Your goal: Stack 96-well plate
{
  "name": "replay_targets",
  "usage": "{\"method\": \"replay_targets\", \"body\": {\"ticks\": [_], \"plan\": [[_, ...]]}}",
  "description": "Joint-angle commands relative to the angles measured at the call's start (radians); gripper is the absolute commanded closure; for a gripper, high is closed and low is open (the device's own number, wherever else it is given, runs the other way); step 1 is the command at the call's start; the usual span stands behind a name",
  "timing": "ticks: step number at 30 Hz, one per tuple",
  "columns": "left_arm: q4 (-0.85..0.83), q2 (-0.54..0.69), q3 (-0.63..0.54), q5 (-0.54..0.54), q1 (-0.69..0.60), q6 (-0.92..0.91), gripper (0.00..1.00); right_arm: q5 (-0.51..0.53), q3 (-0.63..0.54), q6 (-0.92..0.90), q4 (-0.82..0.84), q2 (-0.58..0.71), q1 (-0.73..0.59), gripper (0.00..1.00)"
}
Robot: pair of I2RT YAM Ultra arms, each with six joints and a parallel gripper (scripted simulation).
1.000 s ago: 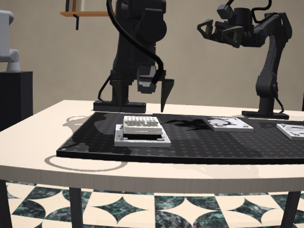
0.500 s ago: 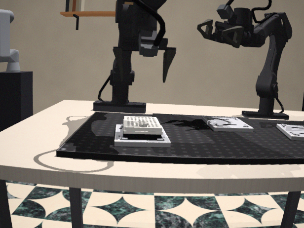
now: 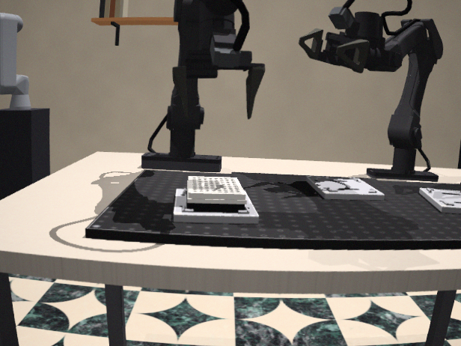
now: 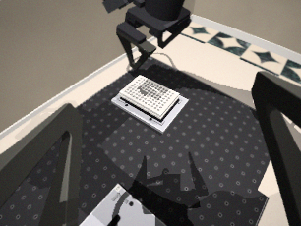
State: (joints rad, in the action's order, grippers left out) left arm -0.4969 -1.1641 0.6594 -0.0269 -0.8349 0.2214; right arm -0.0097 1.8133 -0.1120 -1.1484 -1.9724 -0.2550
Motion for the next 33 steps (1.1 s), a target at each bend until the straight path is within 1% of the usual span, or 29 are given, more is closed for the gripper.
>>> {"method": "replay_targets", "body": {"ticks": [1,2,3,9,13,16,17,19,22,26,33], "plan": [[-0.013,-0.003,-0.003,-0.003,-0.004,0.000,0.00,-0.012,-0.069,0.016,0.186,0.088,-0.010,0.00],[-0.013,-0.003,-0.003,-0.003,-0.004,0.000,0.00,-0.012,-0.069,0.016,0.186,0.088,-0.010,0.00],[-0.013,-0.003,-0.003,-0.003,-0.004,0.000,0.00,-0.014,-0.161,0.019,0.268,0.131,-0.007,0.00],[-0.013,-0.003,-0.003,-0.003,-0.004,0.000,0.00,-0.022,-0.439,0.029,0.523,0.294,-0.010,0.00],[-0.013,-0.003,-0.003,-0.003,-0.004,0.000,0.00,-0.027,-0.595,0.034,0.668,0.387,-0.010,0.00],[-0.013,-0.003,-0.003,-0.003,-0.004,0.000,0.00,-0.031,-0.680,0.037,0.753,0.436,-0.009,0.00],[-0.013,-0.003,-0.003,-0.003,-0.004,0.000,0.00,-0.031,-0.702,0.037,0.776,0.448,-0.009,0.00],[-0.013,-0.003,-0.003,-0.003,-0.004,0.000,0.00,-0.031,-0.702,0.037,0.776,0.448,-0.009,0.00],[-0.013,-0.003,-0.003,-0.003,-0.004,0.000,0.00,-0.035,-0.768,0.038,0.849,0.474,-0.008,0.00],[-0.013,-0.003,-0.003,-0.003,-0.004,0.000,0.00,-0.036,-0.807,0.039,0.877,0.489,-0.007,0.00],[-0.013,-0.003,-0.003,-0.003,-0.004,0.000,0.00,-0.035,-0.806,0.038,0.863,0.491,-0.007,0.00]]}}
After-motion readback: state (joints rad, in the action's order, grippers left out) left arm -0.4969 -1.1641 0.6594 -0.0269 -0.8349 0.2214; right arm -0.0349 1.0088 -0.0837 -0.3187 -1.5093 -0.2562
